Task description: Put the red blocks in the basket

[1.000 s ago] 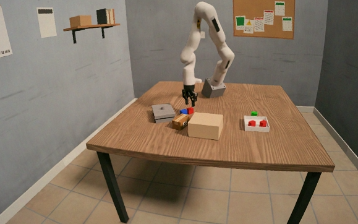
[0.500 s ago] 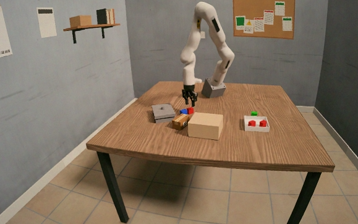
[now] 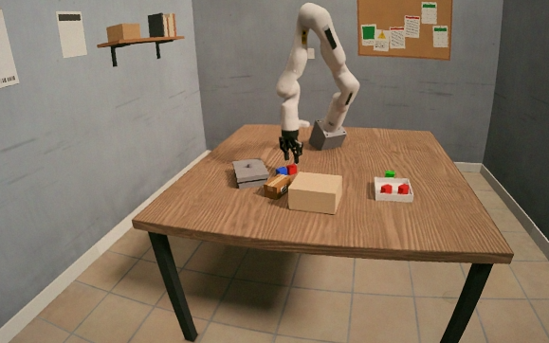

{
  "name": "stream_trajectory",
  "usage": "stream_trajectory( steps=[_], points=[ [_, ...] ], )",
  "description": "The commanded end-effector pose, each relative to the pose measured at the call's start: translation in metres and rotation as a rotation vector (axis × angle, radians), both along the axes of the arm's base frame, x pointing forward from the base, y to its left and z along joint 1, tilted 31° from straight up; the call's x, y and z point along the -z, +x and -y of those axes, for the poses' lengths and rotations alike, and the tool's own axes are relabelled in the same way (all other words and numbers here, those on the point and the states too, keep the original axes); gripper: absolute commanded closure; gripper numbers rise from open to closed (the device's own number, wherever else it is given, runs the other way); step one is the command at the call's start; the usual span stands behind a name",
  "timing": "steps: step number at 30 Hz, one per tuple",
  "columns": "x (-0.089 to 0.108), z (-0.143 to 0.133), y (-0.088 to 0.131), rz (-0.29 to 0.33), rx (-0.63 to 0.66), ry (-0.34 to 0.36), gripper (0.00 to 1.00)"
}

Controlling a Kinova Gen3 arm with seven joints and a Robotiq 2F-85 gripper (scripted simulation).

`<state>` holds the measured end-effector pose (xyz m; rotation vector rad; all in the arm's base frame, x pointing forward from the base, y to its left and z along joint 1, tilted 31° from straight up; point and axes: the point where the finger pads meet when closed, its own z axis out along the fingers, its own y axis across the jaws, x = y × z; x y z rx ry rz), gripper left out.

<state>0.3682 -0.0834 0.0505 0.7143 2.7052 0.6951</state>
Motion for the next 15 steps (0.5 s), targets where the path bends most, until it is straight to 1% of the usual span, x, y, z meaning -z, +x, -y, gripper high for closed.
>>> stream_trajectory(
  steps=[1, 15],
  points=[
    [0.003, 0.003, 0.001, 0.000, 0.005, -0.004, 0.30],
    [0.015, -0.002, 0.006, 0.000, 0.005, -0.005, 0.30]
  ],
)
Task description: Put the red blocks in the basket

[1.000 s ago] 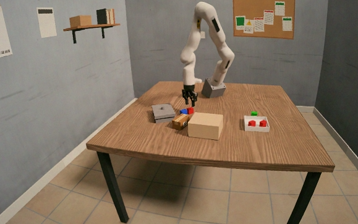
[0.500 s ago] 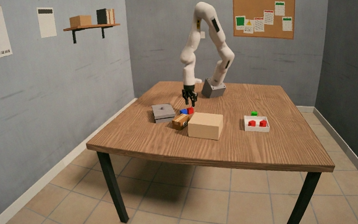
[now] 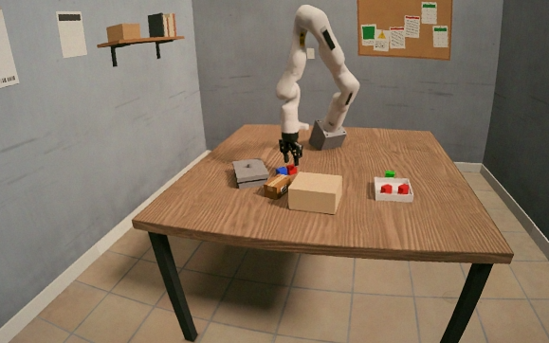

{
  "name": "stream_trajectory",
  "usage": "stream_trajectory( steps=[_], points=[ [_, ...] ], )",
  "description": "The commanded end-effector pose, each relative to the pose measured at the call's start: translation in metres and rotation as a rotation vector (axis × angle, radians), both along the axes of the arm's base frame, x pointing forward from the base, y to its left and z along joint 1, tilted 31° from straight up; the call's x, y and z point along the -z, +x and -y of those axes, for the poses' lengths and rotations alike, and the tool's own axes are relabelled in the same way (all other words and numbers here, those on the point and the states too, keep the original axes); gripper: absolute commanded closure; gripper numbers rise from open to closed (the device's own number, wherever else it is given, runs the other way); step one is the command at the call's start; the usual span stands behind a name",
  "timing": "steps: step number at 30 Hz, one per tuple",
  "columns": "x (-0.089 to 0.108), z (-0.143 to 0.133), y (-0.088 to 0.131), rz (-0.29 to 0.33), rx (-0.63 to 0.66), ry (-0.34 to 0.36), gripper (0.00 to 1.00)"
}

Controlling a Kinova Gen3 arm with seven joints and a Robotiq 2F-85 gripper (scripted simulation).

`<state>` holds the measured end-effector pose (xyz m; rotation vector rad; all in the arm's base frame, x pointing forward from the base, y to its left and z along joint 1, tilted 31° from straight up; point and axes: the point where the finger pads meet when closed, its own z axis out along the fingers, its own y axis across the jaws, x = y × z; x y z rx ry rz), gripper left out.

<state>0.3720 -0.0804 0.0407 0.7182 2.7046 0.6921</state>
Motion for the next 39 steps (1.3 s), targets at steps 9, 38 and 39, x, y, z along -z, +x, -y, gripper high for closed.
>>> stream_trajectory(
  steps=[9, 38, 39],
  points=[
    [0.016, -0.003, 0.007, 0.002, 0.003, -0.004, 0.30],
    [0.031, -0.009, 0.014, 0.004, 0.003, -0.006, 0.30],
    [0.031, -0.009, 0.014, 0.004, 0.003, -0.006, 0.30]
  ],
)
